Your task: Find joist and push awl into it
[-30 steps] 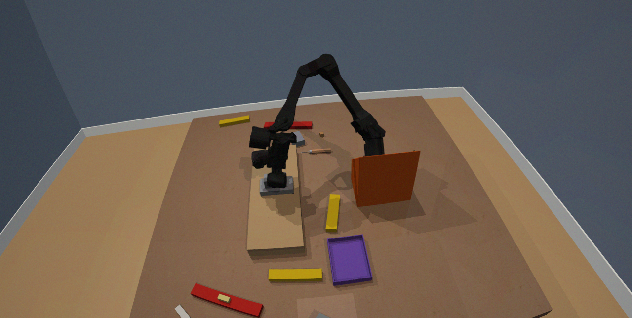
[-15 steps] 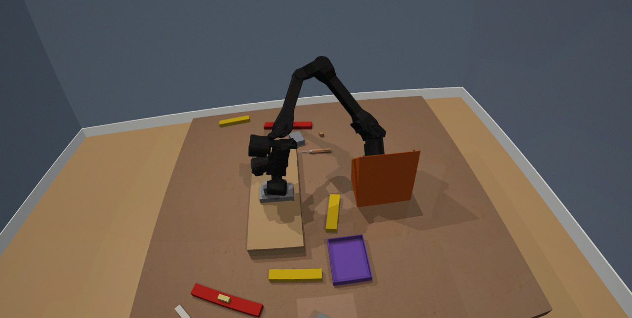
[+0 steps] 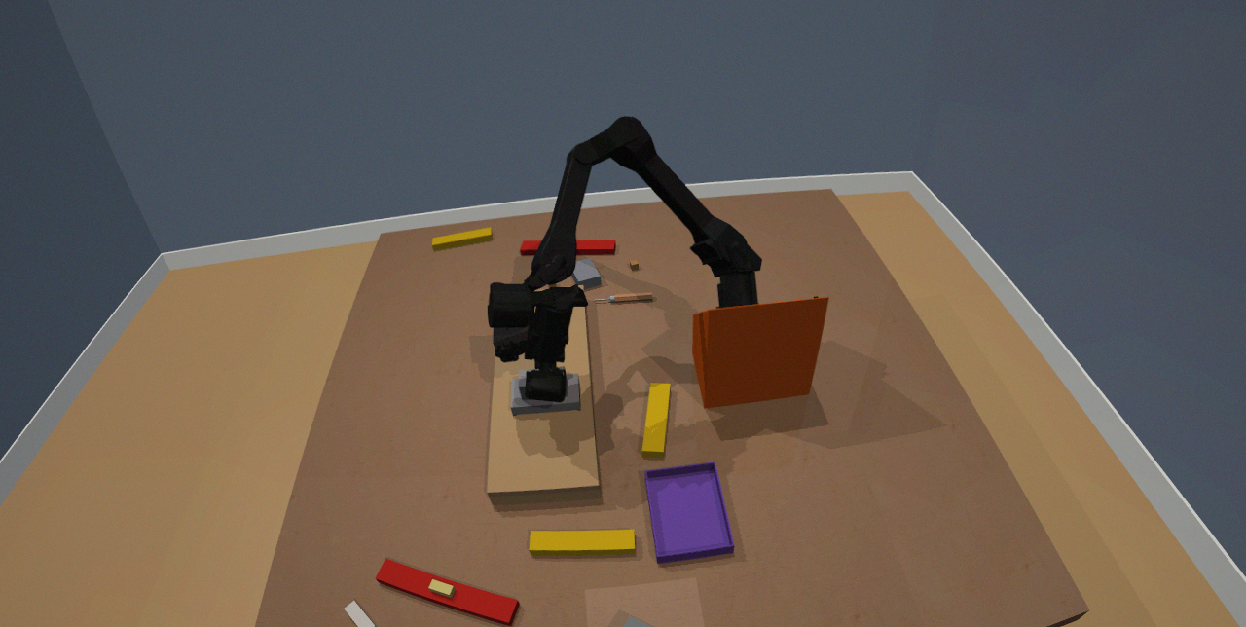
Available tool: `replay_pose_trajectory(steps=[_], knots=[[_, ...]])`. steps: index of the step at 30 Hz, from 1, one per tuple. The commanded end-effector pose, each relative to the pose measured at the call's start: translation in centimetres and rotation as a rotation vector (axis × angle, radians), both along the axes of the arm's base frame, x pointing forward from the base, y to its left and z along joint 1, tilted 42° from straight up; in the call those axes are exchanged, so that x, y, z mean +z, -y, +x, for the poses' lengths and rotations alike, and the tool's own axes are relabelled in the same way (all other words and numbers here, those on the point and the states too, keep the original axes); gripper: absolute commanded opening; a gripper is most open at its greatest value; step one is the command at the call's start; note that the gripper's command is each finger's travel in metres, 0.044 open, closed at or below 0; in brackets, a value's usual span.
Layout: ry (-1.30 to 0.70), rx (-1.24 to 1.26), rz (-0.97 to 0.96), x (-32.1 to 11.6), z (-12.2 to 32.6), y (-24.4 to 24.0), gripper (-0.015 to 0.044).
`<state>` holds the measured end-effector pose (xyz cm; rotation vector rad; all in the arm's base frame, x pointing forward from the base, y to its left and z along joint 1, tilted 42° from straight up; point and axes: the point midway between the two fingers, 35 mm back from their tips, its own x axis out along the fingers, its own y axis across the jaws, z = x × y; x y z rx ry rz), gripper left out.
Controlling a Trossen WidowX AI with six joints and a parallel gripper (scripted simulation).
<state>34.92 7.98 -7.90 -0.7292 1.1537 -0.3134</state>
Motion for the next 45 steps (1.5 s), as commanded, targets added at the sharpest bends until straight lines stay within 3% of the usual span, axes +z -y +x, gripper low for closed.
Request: replay_pose_trajectory(steps=[1,45], knots=[[0.0,-0.002,0.0,-0.6,-0.1,-0.6,0.0],[0.001,-0.002,0.006,-7.4,-1.5,-8.3,0.0]])
